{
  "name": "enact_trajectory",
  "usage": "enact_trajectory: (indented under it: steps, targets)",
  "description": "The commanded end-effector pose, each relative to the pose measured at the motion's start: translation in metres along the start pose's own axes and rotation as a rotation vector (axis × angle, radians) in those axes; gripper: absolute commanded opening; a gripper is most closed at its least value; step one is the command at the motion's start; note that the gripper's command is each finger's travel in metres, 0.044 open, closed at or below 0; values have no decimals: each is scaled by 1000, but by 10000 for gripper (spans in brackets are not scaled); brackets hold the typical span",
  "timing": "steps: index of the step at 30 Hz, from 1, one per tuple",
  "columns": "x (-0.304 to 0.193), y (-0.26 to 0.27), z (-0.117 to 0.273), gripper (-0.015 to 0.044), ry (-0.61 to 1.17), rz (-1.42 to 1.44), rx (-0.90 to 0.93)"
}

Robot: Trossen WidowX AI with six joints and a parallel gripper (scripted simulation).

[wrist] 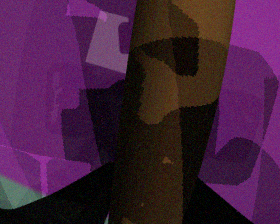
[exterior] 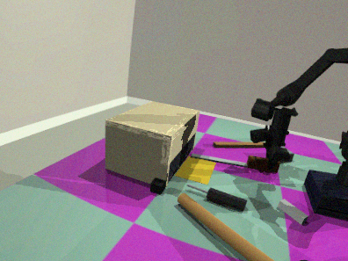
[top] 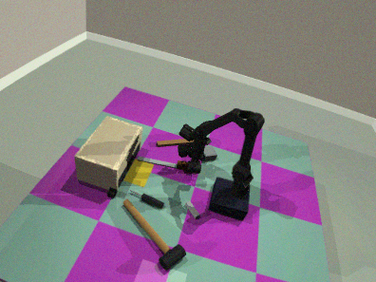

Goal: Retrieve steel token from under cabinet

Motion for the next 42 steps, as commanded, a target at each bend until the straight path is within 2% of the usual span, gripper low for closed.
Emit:
enact_trajectory:
  steps: [1, 13, 20, 21, 26, 29, 42]
  targets:
    - [-8, 2, -1, 0, 2, 4, 0]
    - [-10, 1, 2, 0, 1, 3, 0]
    - [-9, 1, 1, 184, 0, -1, 0]
    - [-9, 1, 1, 200, 0, -1, 0]
    - [-9, 1, 1, 200, 0, -2, 0]
    - [-9, 1, 1, 270, 0, -2, 0]
    - [-9, 1, -1, 270, 2, -1, 0]
Point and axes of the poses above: the point midway between the two fingers, 35 mm back from their tips, its own z axis back along the fingers, its own y axis across the jaws, x = y × z, the point moved 9 cm from there along z, back along the fingers, and after that the axes turned 15 degrees about z, right-handed, at the moved point
